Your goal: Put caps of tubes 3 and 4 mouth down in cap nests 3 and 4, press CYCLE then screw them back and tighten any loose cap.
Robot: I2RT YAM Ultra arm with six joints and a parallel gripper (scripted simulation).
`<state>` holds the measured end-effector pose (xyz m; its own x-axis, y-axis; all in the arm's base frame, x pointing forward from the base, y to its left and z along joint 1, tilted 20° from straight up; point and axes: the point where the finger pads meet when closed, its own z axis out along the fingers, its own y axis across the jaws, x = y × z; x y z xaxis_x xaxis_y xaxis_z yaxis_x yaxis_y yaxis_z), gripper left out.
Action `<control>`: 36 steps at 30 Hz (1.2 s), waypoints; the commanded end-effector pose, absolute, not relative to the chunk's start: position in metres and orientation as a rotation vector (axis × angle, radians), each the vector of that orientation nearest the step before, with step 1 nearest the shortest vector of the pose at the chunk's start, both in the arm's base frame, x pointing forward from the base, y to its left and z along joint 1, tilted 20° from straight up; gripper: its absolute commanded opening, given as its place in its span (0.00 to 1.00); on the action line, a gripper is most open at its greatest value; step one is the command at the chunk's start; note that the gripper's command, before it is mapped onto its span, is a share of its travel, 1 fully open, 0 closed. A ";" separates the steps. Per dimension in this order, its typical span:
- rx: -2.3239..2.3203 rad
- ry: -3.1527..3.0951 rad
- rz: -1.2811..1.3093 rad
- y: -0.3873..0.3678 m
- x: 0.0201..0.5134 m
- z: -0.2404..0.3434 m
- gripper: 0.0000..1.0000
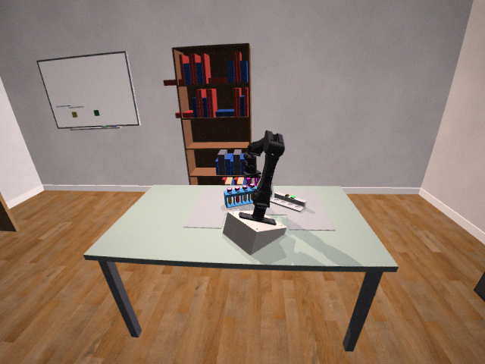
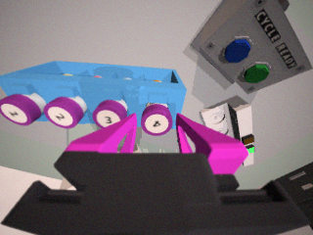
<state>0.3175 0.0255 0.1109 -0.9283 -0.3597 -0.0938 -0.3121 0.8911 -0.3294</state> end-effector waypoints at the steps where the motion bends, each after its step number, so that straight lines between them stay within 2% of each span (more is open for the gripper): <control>1: -0.818 2.845 -0.491 0.028 0.321 0.117 0.49; 10: -0.914 2.826 -0.500 0.028 0.321 0.117 0.49; 11: -0.914 2.826 -0.500 0.028 0.321 0.117 0.00; 25: -0.914 2.826 -0.500 0.028 0.321 0.117 0.00; 36: -0.377 2.894 -0.448 0.028 0.321 0.117 0.00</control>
<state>0.3173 0.0254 0.1108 -0.9167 -0.3913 -0.0810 -0.3452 0.8776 -0.3326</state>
